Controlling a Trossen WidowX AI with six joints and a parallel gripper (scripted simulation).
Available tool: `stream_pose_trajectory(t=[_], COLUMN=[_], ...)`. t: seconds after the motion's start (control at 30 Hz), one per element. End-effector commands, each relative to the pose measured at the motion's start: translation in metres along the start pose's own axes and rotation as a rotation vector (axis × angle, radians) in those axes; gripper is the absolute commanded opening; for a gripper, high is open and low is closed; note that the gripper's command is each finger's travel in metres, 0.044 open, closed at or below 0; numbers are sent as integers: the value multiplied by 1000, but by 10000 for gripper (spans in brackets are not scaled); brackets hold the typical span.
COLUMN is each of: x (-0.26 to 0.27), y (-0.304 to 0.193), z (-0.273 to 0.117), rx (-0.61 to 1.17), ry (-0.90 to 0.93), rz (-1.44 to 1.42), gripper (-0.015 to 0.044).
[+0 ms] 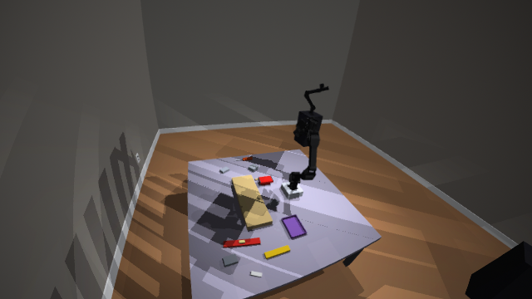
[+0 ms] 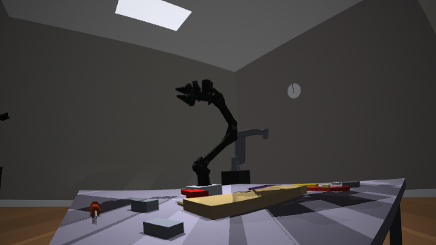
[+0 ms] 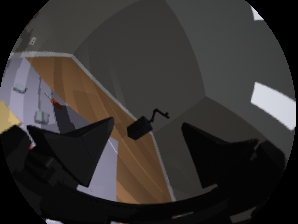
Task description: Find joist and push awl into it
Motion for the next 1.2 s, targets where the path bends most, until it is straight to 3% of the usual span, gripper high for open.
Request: stream_pose_trajectory(t=[0.0, 0.23, 0.47, 0.67, 0.87, 1.03, 1.17], x=[29, 122, 238, 333, 408, 446, 449], y=[-19, -51, -84, -117, -161, -202, -208], z=[51, 122, 143, 121, 71, 20, 13], rx=[78, 231, 396, 540, 683, 790, 803], ry=[178, 534, 865, 1112, 1310, 1419, 1429], rz=[28, 14, -89, -251, -482, -711, -743], gripper=[440, 440, 440, 440, 440, 440, 440])
Point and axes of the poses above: the point midway between the two fingers, 35 mm back from their tips, its own z axis out along the fingers, its own x axis across the jaws, y = z × x, the point moved 2 cm from there along -z, back along the fingers, and after that the axes turned 12 degrees about z, right-handed, at the moved point
